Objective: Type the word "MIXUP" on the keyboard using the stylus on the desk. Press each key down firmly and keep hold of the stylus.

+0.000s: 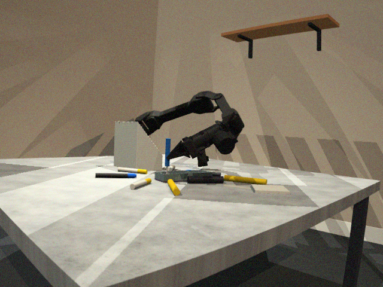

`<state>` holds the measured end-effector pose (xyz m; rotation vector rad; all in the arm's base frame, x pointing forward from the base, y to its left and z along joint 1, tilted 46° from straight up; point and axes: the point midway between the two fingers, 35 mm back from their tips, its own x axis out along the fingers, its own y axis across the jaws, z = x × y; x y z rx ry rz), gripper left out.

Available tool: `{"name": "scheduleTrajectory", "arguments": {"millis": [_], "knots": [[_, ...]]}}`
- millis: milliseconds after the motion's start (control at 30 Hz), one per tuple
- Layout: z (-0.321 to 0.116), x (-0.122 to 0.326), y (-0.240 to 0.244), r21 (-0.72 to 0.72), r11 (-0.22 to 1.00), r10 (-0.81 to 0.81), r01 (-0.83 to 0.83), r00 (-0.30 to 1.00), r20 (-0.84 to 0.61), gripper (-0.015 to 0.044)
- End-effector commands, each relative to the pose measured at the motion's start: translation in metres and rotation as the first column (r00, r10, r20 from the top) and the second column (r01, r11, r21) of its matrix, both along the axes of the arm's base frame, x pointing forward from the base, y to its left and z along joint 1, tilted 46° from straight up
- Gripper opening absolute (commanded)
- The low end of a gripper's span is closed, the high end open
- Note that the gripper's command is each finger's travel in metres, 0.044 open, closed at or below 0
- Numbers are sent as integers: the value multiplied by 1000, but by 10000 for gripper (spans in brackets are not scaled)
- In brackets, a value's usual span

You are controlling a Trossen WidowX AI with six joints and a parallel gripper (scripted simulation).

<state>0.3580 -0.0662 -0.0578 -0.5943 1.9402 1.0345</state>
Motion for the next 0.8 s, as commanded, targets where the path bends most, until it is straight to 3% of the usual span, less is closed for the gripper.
{"name": "scheduleTrajectory", "arguments": {"millis": [0, 767], "knots": [[-1, 0, 1, 1, 1000, -5, 5, 1000, 1, 81], [-6, 1, 6, 2, 1000, -5, 5, 1000, 1, 81]]}}
